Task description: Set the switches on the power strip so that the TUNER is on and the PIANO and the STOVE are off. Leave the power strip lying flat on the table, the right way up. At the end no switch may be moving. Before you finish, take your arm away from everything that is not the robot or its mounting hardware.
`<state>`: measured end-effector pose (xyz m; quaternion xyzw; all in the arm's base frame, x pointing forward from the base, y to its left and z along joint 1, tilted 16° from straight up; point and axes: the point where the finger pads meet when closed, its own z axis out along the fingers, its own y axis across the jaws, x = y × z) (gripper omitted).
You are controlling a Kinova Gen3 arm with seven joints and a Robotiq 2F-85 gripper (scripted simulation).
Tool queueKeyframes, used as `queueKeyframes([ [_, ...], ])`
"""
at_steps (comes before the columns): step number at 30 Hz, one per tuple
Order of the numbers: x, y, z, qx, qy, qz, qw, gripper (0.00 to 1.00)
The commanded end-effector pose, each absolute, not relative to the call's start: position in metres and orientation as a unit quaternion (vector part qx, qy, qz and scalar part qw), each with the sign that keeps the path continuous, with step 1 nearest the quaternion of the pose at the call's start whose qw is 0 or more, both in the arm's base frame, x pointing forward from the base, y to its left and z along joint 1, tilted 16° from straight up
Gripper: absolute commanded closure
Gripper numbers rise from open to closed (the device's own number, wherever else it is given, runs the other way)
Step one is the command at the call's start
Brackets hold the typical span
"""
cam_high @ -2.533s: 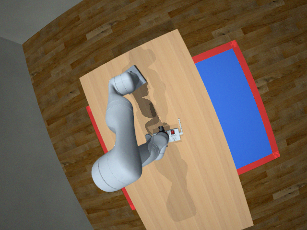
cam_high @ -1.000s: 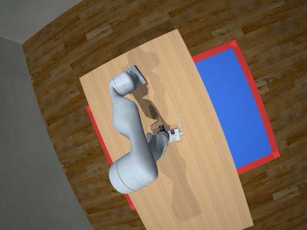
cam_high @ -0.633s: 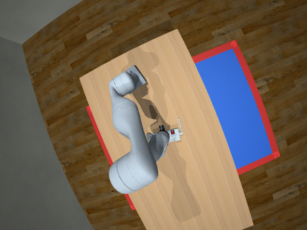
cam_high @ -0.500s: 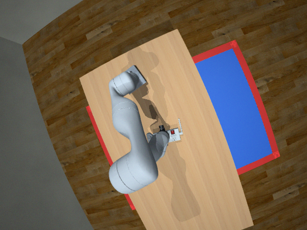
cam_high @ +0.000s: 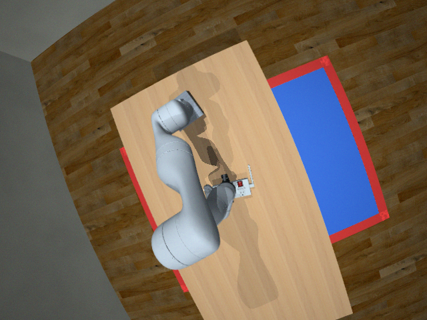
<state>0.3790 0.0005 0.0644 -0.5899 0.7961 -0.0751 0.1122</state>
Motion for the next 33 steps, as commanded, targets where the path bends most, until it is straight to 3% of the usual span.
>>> queueKeyframes([
  [1, 0.3777, 0.0024, 0.0633, -0.588, 0.798, -0.073, 0.113, 1.0],
  [33, 0.3794, 0.0047, 0.0639, -0.588, 0.797, -0.074, 0.114, 1.0],
])
